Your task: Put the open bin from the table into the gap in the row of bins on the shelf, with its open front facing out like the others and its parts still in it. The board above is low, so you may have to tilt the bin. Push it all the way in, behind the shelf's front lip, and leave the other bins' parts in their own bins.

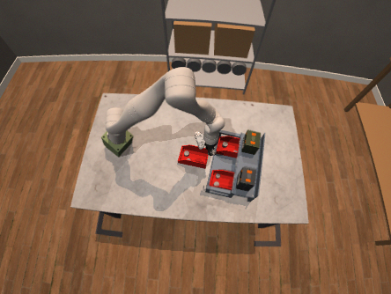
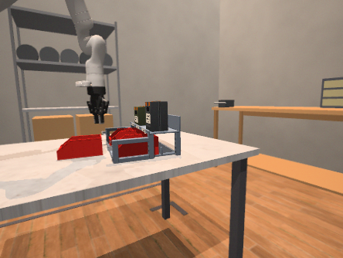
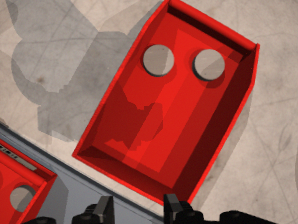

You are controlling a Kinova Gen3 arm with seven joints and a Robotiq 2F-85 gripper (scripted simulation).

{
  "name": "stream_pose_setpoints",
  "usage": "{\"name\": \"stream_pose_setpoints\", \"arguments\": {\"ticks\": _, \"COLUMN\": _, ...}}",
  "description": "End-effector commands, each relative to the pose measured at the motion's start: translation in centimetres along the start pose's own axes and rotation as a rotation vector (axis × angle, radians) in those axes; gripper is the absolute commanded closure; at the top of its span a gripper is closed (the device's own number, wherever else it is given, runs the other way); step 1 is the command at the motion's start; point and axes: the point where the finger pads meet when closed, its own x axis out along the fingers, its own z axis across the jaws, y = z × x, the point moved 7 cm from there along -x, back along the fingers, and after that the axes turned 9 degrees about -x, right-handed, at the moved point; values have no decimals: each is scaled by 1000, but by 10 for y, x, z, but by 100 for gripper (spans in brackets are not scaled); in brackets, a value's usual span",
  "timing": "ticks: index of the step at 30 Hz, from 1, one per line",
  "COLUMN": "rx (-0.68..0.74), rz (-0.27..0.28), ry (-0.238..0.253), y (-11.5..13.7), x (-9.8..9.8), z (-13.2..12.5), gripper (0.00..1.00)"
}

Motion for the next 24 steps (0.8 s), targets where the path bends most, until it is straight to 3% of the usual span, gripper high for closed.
{"name": "stream_pose_setpoints", "arguments": {"ticks": 1, "rx": 13, "rz": 10, "ry": -3, "y": 3, "x": 2, "z": -6, "gripper": 61}}
{"name": "stream_pose_setpoints", "arguments": {"ticks": 6, "rx": -258, "rz": 3, "ry": -3, "y": -1, "x": 8, "z": -27, "gripper": 61}}
{"name": "stream_pose_setpoints", "arguments": {"ticks": 18, "rx": -258, "rz": 3, "ry": -3, "y": -1, "x": 8, "z": -27, "gripper": 61}}
{"name": "stream_pose_setpoints", "arguments": {"ticks": 23, "rx": -524, "rz": 2, "ry": -2, "y": 2, "x": 6, "z": -18, "gripper": 61}}
{"name": "stream_pose_setpoints", "arguments": {"ticks": 24, "rx": -524, "rz": 2, "ry": -2, "y": 2, "x": 6, "z": -18, "gripper": 61}}
